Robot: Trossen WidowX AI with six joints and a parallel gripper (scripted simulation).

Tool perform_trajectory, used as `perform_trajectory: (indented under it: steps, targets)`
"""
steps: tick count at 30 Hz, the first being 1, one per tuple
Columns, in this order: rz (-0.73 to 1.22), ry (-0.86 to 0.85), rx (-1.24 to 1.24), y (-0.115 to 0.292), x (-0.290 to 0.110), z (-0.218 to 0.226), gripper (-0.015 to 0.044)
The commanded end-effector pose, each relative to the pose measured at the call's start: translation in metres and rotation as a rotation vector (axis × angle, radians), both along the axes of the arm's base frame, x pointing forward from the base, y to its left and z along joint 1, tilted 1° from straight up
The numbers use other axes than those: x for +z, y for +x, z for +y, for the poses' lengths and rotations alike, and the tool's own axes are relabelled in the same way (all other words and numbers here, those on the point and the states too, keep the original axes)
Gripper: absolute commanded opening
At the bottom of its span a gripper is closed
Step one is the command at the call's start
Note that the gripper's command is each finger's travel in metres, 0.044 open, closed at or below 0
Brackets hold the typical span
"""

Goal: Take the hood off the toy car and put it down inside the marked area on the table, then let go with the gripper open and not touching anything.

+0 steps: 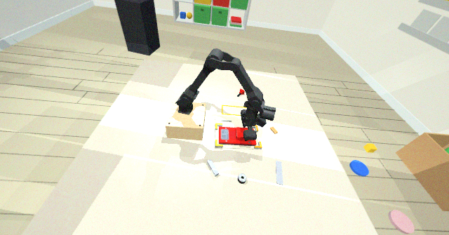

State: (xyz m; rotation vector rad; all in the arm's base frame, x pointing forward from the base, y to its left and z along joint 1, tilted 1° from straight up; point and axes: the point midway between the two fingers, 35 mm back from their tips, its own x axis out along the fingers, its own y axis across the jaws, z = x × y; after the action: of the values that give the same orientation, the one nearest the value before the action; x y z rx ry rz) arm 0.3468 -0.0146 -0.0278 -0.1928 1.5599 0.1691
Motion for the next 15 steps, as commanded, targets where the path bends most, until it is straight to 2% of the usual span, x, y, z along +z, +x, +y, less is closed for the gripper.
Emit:
perform_trajectory:
  steps: [1, 3, 7, 15]
  targets:
    - [0.001, 0.003, 0.002, -0.0005, -0.0030, 0.0004, 0.0440]
    - [0.001, 0.003, 0.002, -0.0005, -0.0039, 0.0004, 0.0440]
    - [0.000, 0.000, 0.000, 0.0000, -0.0015, 0.0000, 0.0335]
    - [0.000, 0.000, 0.000, 0.0000, -0.0015, 0.0000, 0.0282]
